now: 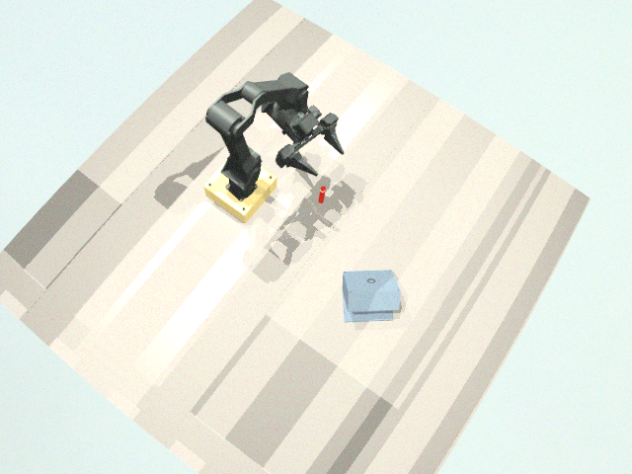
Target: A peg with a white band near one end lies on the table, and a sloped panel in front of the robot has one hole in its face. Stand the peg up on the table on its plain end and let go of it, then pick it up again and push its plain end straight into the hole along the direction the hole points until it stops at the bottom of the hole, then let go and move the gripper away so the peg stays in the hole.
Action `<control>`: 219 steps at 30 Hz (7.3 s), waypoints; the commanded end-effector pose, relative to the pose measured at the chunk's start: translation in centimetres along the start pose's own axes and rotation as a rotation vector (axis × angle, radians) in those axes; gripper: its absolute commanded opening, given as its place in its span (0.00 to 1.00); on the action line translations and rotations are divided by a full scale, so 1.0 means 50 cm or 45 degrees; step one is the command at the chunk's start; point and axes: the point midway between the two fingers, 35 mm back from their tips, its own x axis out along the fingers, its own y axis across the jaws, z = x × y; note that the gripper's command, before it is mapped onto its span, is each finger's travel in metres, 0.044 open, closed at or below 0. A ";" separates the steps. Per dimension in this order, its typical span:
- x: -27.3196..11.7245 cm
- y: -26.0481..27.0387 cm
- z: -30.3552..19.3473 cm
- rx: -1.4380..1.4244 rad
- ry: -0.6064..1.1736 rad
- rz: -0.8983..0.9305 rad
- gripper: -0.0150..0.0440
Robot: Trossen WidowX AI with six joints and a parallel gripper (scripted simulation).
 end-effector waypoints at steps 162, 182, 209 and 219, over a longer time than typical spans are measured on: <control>0.082 0.005 -0.133 0.105 1.775 0.039 0.25; 0.167 0.001 -0.106 -0.080 1.587 0.009 0.25; 0.292 -0.013 -0.055 -0.373 1.325 -0.092 0.25; 0.335 -0.020 -0.034 -0.483 1.239 -0.145 0.25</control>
